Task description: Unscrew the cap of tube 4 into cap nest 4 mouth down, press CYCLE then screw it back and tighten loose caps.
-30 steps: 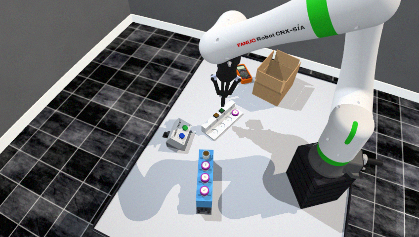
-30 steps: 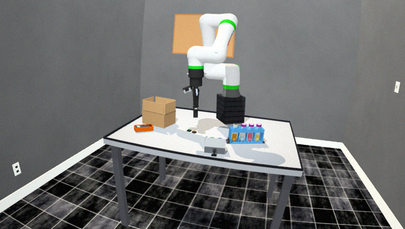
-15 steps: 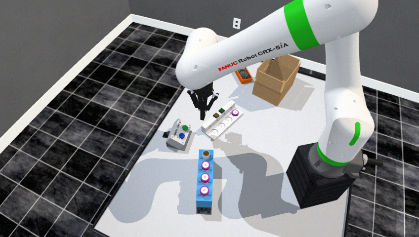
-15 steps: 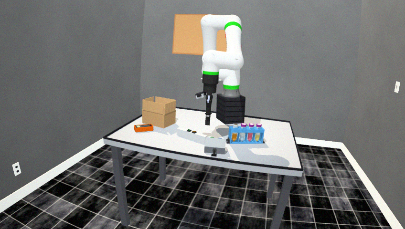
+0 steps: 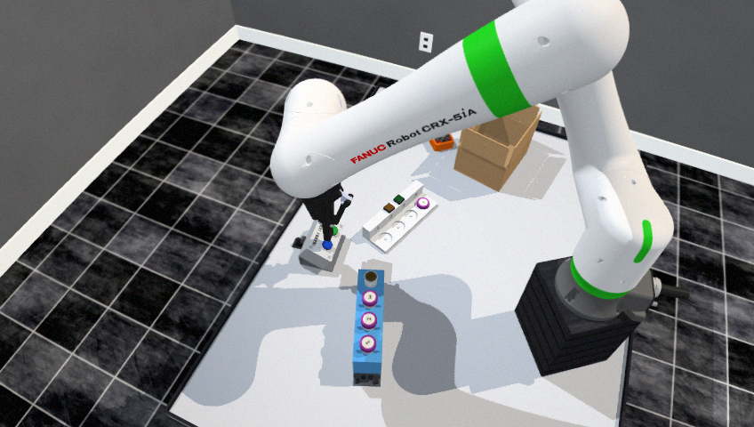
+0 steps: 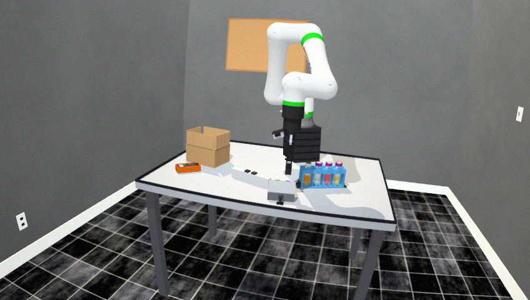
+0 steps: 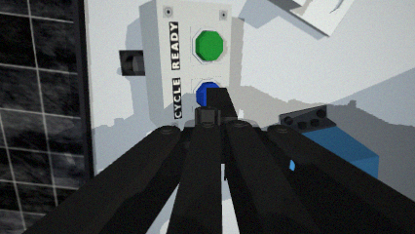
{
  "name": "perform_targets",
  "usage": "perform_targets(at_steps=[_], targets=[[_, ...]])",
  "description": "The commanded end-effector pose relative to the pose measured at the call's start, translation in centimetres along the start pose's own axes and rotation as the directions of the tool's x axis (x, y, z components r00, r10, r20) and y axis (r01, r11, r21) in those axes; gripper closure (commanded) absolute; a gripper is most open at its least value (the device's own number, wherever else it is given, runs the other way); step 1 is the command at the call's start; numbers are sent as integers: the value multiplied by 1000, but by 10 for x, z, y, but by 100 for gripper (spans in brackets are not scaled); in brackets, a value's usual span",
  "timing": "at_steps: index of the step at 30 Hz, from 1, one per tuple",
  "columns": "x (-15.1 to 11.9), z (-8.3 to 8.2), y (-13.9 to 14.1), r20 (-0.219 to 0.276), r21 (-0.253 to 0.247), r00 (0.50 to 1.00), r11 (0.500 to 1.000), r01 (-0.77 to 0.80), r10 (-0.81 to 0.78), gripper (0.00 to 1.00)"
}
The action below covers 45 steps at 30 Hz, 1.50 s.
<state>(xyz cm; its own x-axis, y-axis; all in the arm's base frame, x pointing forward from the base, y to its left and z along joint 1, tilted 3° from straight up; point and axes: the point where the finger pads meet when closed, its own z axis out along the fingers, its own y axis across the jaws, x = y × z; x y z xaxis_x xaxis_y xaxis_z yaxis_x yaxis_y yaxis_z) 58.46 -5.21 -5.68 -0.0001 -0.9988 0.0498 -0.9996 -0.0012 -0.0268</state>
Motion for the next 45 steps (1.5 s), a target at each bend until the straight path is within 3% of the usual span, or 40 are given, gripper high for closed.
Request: perform_targets(at_steps=[1, 5, 11, 45], targets=[[-2, 0, -4, -1, 0, 1000, 1000, -1, 1, 90], [-2, 0, -4, -1, 0, 1000, 1000, -1, 1, 90], [-2, 18, -4, -1, 0, 1000, 1000, -1, 1, 90], [-2, 25, -4, -1, 0, 1000, 1000, -1, 1, 90]])
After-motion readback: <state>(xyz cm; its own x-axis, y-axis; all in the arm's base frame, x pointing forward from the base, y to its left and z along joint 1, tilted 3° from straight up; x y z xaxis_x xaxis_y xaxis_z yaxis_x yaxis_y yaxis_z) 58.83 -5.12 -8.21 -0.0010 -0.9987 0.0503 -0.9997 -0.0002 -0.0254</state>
